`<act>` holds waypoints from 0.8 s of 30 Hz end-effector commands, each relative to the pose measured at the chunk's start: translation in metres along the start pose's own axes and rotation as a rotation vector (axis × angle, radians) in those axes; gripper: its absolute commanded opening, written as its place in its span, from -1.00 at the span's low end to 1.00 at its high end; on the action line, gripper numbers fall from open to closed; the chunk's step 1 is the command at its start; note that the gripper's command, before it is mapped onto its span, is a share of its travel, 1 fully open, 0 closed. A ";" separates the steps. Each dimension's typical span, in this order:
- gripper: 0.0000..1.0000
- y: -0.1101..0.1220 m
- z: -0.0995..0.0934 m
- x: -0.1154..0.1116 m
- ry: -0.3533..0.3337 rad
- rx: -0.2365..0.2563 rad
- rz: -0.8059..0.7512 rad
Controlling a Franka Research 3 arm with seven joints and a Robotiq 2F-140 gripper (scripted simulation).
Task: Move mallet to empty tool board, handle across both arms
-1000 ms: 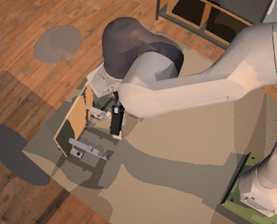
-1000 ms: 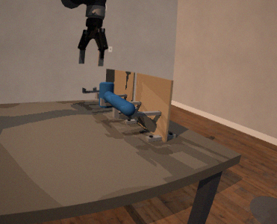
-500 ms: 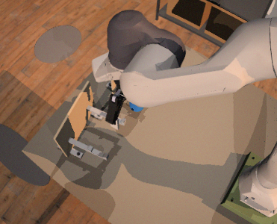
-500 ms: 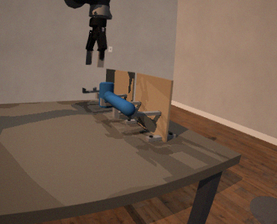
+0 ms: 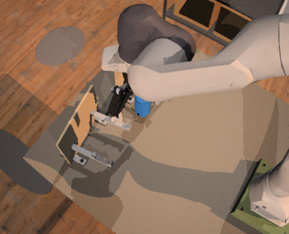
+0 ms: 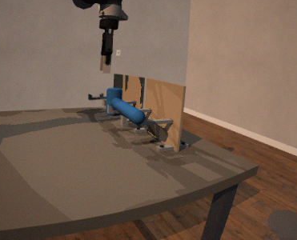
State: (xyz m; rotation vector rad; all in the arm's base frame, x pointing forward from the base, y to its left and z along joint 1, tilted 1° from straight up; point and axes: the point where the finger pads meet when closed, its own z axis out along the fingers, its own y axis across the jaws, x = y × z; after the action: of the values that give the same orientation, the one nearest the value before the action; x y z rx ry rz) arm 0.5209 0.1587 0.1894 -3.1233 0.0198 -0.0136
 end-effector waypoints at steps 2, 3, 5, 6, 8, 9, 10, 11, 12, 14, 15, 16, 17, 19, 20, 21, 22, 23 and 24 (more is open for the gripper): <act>1.00 0.010 0.001 0.006 0.004 0.001 0.186; 1.00 0.012 0.001 0.007 0.004 0.001 0.205; 1.00 0.016 0.001 0.008 0.005 0.000 0.243; 1.00 0.018 0.001 0.009 0.005 0.000 0.262; 1.00 0.022 0.002 0.011 0.005 0.000 0.299; 1.00 0.024 0.002 0.012 0.006 0.000 0.318; 1.00 0.024 0.002 0.012 0.006 0.000 0.318; 1.00 0.024 0.002 0.012 0.006 0.000 0.318; 1.00 0.030 0.002 0.014 0.006 -0.001 0.369; 1.00 0.033 0.003 0.015 0.007 -0.001 0.404; 1.00 0.035 0.003 0.016 0.007 -0.001 0.423; 1.00 0.037 0.003 0.017 0.007 -0.002 0.441; 1.00 0.039 0.003 0.017 0.008 -0.002 0.460; 1.00 0.043 0.003 0.019 0.008 -0.002 0.498; 1.00 0.045 0.004 0.020 0.008 -0.002 0.517; 1.00 0.048 0.004 0.020 0.009 -0.003 0.536; 1.00 0.050 0.004 0.021 0.009 -0.003 0.554; 1.00 0.052 0.004 0.022 0.009 -0.003 0.573; 1.00 0.054 0.004 0.022 0.010 -0.003 0.592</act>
State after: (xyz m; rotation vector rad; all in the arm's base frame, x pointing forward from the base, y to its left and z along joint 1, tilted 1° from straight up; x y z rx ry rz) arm 0.5394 0.1110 0.1845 -3.0476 0.7066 -0.0170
